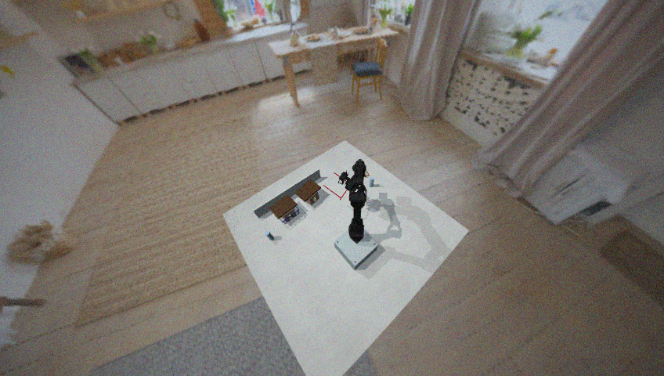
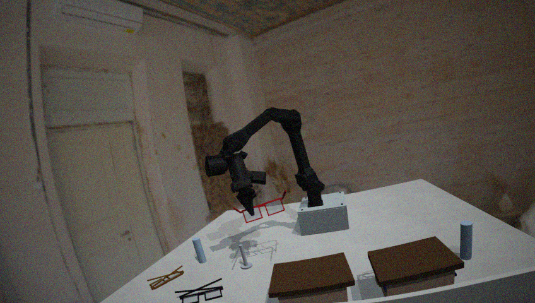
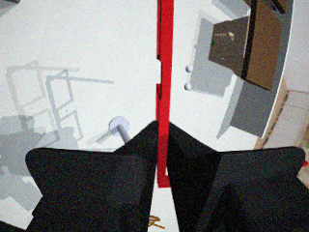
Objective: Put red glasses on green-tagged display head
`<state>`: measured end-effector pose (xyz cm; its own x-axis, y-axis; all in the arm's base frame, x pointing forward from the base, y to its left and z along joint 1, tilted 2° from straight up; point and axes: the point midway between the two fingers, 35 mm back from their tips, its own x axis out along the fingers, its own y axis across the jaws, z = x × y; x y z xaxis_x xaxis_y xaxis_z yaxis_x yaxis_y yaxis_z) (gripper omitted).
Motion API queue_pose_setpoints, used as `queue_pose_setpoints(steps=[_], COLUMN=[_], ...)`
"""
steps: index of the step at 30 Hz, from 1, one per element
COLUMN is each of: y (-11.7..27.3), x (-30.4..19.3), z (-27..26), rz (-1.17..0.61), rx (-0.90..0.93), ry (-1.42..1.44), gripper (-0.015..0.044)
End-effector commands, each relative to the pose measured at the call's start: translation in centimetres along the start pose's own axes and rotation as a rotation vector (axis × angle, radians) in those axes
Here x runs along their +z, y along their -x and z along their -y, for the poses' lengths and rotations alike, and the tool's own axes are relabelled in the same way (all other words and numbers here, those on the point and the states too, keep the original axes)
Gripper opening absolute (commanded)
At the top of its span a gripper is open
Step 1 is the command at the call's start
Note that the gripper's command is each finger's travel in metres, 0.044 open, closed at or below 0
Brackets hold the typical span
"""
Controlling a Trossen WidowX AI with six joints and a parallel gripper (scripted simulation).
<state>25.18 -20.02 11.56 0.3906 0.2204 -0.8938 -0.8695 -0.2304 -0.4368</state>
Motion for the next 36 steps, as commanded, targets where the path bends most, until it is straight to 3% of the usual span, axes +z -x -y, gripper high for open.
queue_pose_setpoints(steps=[1,36], y=[-1.2,-8.4], x=[1.3,11.2], z=[0.3,2.0], rz=[0.012,-0.154], rx=[0.052,0.382], ry=[-0.031,-0.207], gripper=[0.0000,0.0000])
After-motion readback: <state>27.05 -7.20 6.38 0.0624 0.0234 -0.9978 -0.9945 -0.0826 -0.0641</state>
